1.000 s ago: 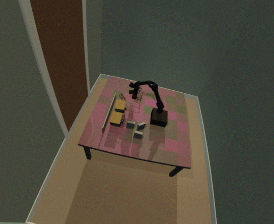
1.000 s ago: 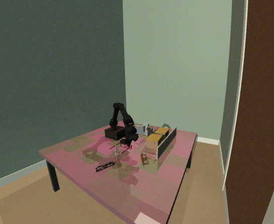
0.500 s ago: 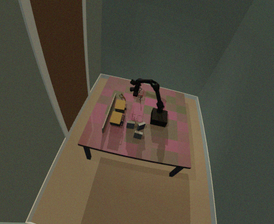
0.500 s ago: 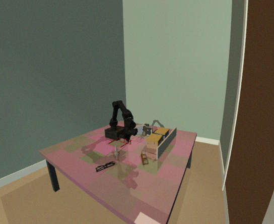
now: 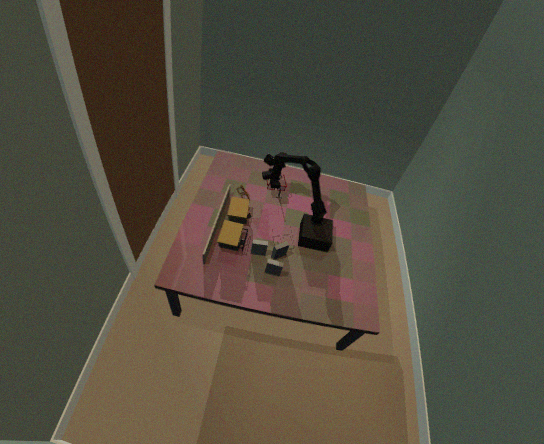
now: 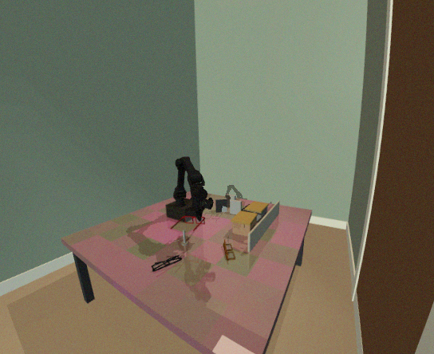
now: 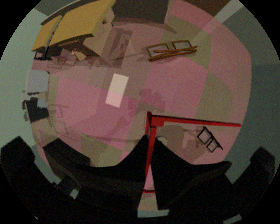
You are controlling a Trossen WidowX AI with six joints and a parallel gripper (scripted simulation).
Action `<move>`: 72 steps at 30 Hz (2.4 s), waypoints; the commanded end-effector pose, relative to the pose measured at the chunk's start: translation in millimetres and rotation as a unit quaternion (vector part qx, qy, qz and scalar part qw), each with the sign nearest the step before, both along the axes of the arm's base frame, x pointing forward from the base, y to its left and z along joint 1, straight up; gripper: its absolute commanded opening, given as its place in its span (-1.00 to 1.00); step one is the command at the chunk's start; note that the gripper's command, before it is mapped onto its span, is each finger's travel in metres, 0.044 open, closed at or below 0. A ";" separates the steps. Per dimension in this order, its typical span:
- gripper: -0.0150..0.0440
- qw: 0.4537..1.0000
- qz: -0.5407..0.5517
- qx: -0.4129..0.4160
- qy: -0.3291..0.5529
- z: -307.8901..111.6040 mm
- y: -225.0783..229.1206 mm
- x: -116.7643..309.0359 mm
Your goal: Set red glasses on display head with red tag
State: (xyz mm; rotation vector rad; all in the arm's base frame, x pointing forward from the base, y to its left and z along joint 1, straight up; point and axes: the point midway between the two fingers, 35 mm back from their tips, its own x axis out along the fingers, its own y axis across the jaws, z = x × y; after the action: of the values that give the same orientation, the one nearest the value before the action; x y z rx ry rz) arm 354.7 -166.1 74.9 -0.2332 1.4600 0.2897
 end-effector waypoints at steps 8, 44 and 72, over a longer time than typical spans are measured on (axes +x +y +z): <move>-0.49 0.988 0.145 0.026 -0.053 9.4 -6.5 -21.6; -0.49 0.776 0.560 -0.074 -0.281 48.1 -14.9 -87.3; -0.49 0.634 0.672 -0.188 -0.334 64.3 -14.1 -110.7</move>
State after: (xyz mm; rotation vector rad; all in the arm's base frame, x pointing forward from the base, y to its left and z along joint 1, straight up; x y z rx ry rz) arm 244.2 -179.8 139.4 -1.6277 0.3015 0.9684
